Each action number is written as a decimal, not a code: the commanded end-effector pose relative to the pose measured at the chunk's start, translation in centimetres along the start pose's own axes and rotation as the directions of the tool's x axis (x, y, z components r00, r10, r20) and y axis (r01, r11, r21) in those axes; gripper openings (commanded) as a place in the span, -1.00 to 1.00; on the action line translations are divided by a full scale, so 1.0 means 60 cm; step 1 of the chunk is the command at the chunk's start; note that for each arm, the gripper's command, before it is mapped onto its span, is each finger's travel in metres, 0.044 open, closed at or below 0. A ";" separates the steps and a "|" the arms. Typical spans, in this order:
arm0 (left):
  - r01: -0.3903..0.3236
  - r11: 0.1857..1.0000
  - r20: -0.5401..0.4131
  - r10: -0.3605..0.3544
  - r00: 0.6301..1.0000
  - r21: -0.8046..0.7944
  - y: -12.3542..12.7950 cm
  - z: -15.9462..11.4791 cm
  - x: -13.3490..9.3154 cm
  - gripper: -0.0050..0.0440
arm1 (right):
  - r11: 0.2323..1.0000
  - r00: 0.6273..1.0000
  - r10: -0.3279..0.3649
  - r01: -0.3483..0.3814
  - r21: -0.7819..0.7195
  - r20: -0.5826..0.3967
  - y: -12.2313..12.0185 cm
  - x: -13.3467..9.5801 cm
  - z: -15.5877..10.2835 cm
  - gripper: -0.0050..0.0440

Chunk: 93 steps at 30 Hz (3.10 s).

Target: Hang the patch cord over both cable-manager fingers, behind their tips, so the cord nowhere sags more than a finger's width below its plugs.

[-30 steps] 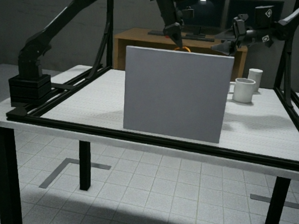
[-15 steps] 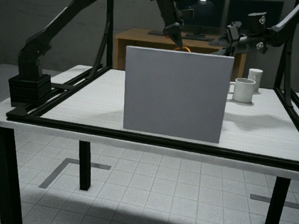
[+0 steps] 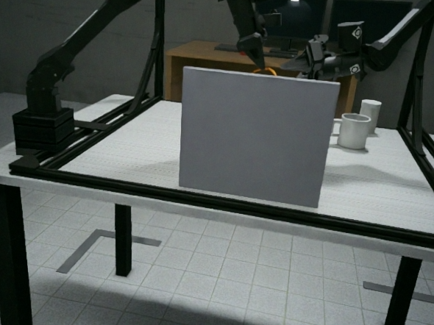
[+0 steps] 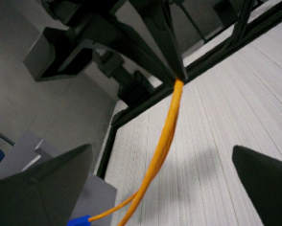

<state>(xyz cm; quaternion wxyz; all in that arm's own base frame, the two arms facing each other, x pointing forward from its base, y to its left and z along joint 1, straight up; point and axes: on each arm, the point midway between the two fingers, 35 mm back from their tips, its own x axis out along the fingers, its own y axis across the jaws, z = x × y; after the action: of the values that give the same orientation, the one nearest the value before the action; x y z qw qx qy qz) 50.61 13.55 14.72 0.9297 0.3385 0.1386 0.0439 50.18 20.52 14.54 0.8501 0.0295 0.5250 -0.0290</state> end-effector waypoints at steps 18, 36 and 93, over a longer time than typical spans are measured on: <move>-0.019 1.000 0.017 0.019 1.000 -0.003 0.011 0.012 0.064 1.00 | 1.000 0.998 0.024 -0.025 0.011 0.053 0.004 -0.041 0.020 -0.71; -0.022 1.000 0.022 0.022 1.000 0.001 0.015 0.017 0.058 -0.08 | 1.000 0.998 0.024 -0.025 0.010 0.052 0.004 -0.041 0.020 -0.71; -0.022 1.000 0.022 0.022 1.000 0.001 0.015 0.017 0.058 -0.70 | 1.000 0.999 0.027 -0.027 0.012 0.038 0.008 -0.169 -0.021 1.00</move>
<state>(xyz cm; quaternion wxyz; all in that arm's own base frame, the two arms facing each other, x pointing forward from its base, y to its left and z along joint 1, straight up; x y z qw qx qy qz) 54.10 14.19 13.76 0.9297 0.3388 0.1378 0.0442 45.25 21.27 20.98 0.8522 0.0318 0.5216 -0.0274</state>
